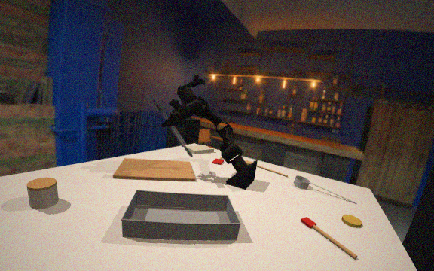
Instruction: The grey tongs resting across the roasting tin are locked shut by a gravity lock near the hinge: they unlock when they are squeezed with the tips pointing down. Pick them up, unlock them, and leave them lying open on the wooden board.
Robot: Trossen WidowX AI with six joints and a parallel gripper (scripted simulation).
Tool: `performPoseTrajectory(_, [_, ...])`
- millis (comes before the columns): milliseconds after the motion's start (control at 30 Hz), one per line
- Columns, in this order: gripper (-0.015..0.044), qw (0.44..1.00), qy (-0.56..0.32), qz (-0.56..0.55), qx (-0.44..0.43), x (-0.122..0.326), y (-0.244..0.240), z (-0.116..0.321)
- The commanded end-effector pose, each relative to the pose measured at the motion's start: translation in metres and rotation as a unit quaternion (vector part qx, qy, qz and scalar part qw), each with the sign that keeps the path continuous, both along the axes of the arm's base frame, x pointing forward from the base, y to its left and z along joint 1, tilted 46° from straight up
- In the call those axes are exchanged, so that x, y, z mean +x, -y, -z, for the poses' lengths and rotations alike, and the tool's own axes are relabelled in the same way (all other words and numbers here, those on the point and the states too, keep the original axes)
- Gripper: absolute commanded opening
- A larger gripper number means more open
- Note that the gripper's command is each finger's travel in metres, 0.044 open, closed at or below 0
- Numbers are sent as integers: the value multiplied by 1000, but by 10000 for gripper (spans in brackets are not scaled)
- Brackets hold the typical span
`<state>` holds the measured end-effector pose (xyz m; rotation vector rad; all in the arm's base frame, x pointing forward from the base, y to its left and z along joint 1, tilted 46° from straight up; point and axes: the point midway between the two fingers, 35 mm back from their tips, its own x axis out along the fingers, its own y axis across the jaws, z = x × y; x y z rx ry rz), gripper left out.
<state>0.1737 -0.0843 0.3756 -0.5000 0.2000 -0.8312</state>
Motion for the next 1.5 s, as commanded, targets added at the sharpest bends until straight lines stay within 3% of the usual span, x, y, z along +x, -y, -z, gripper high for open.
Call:
performPoseTrajectory(0, [-150,1000,10,-2,-2,-5,0,0])
performPoseTrajectory(1467, [-150,1000,-8,0,7,4,1,-5])
